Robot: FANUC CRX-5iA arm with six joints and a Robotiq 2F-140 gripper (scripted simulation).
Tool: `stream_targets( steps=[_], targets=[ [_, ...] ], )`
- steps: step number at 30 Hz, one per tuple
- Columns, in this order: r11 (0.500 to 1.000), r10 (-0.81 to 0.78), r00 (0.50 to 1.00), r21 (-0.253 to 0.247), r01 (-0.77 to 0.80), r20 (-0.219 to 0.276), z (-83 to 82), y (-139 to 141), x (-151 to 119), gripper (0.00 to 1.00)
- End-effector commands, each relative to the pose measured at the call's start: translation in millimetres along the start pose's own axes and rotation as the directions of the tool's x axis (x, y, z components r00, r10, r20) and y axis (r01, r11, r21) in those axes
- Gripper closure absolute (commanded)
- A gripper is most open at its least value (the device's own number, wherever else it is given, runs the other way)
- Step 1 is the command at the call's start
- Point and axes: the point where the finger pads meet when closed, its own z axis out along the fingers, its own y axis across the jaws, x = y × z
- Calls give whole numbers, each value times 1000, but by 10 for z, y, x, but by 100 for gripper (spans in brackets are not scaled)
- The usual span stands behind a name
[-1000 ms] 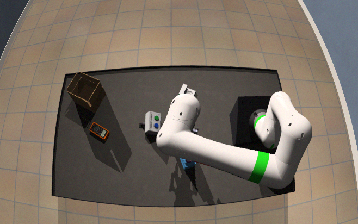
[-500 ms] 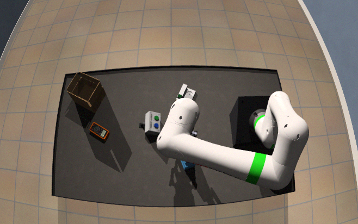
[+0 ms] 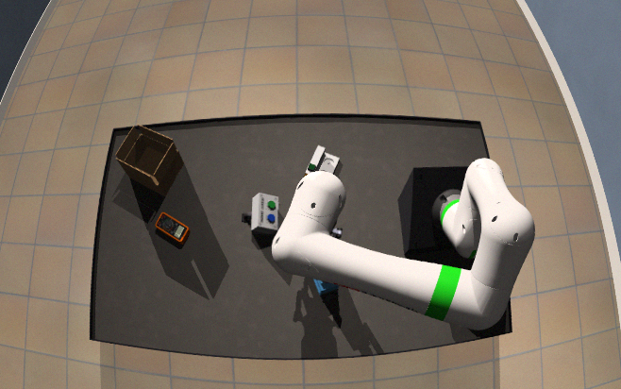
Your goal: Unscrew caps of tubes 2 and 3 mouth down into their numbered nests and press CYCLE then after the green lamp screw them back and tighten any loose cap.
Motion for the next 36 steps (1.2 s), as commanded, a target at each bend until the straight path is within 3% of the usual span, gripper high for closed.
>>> stream_targets(
  steps=[1,11,12,26,31,33,36],
  targets=[
    [1000,0,1000,1,0,-1,2,-4,2,59],
    [1000,0,1000,1,0,-1,42,-4,2,59],
    [1000,0,1000,1,0,-1,41,-4,2,70],
    [1000,0,1000,1,0,-1,42,-5,2,70],
    [969,-248,969,1,248,-1,39,-5,1,70],
    [969,-248,969,1,248,-1,39,-5,1,70],
    [921,-390,921,1,390,-1,37,-4,1,70]
  ],
)
